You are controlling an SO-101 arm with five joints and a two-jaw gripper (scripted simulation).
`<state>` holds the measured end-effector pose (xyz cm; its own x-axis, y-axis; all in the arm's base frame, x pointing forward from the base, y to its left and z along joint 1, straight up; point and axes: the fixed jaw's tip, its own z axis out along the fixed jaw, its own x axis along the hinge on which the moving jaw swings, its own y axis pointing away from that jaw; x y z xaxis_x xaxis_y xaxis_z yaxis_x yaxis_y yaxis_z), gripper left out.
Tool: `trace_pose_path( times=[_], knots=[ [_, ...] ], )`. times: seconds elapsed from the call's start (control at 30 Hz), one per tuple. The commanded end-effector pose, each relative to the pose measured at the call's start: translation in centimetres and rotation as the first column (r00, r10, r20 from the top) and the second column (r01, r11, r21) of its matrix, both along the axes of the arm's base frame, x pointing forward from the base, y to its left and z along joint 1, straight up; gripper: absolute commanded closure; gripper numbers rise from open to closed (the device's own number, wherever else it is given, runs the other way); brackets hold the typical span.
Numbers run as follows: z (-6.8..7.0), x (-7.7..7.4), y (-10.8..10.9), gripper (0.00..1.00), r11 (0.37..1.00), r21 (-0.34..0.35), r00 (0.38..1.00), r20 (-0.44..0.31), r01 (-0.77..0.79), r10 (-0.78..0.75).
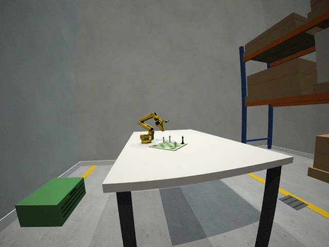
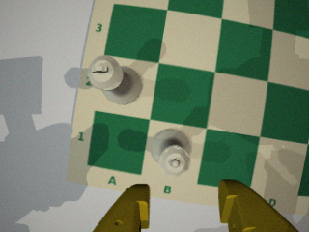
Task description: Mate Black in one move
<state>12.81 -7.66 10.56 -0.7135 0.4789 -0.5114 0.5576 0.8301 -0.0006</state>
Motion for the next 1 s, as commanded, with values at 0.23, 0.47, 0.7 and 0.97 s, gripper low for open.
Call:
trace_pose_path(
  times=[0.23,0.47,0.7,0.97],
  knots=[
    [-0.3,0.1,0.2,0.88,1.000,0.003,1.000,0.006,-0.004,0.004],
    [-0.7,0.1,0.2,0.88,1.000,0.003,1.000,0.006,-0.004,0.004],
    [-2.0,0.1,0.1,0.88,1.000,0.003,1.000,0.006,-0.004,0.004],
    [-3.5,0.1,0.1,0.88,1.000,0.003,1.000,0.006,-0.004,0.004]
  ],
)
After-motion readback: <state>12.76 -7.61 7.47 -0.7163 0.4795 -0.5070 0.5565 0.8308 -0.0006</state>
